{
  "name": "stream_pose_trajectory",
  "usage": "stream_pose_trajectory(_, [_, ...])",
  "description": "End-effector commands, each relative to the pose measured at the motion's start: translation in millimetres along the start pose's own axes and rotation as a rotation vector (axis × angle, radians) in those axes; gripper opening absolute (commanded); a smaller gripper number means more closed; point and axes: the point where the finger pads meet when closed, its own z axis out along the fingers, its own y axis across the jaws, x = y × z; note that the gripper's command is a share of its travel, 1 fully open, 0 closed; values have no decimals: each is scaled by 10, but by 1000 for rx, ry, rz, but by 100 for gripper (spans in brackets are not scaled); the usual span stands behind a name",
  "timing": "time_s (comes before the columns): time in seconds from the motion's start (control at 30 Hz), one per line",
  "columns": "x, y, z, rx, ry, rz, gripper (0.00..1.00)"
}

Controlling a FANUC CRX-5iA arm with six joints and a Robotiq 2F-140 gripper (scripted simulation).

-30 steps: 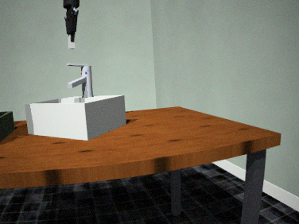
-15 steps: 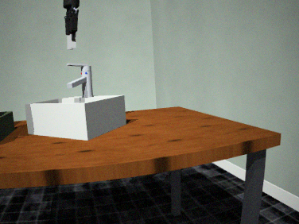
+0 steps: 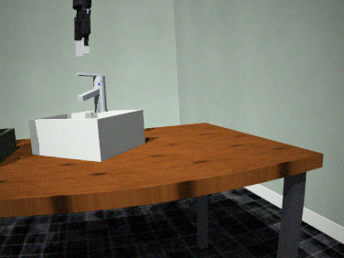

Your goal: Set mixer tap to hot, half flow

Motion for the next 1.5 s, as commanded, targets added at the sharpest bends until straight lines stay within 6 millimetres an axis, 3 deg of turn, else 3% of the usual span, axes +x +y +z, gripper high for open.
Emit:
stream_pose_trajectory(0.0, [1,0,-2,0,0,0,43])
stream_pose_trajectory(0.93, [1,0,27,0,1,0,43])
stream_pose_trajectory(1.47, [2,0,206,0,1,0,43])
